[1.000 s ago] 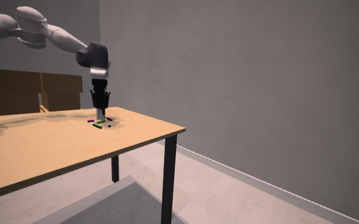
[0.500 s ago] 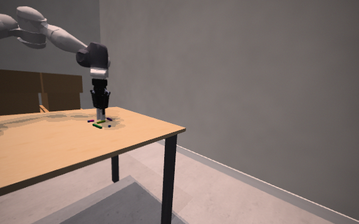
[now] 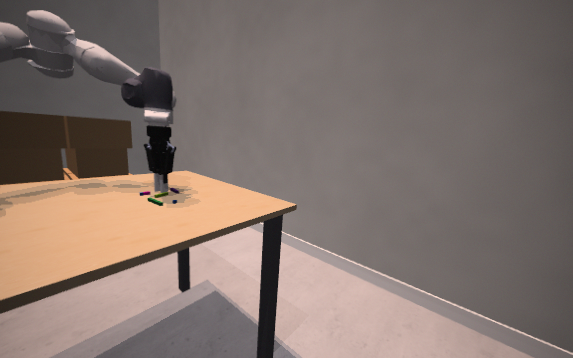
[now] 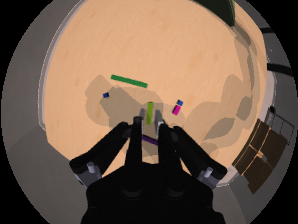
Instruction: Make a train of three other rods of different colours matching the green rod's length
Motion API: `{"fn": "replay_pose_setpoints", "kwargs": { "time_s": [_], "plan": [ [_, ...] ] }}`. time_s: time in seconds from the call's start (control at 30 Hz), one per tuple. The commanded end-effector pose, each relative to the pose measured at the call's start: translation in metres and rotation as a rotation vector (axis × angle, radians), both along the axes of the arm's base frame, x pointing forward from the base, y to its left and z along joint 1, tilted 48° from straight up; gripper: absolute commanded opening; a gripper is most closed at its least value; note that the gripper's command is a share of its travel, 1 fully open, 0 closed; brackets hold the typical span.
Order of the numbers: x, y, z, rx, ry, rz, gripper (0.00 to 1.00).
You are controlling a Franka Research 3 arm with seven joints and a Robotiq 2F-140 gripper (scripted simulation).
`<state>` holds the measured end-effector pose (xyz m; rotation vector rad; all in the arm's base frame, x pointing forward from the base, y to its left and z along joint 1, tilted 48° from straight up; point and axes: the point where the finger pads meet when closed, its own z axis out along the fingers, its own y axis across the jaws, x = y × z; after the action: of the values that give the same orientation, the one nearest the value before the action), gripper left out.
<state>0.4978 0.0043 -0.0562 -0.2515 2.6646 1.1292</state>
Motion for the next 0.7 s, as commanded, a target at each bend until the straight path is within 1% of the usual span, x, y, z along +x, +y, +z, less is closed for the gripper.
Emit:
{"fn": "replay_pose_setpoints", "kwargs": {
  "time_s": [0.0,0.67],
  "plan": [
    [0.001,0.000,-0.002,-0.003,-0.005,0.001,0.15],
    [0.003,0.011,-0.012,-0.003,-0.005,0.001,0.15]
  ]
}}
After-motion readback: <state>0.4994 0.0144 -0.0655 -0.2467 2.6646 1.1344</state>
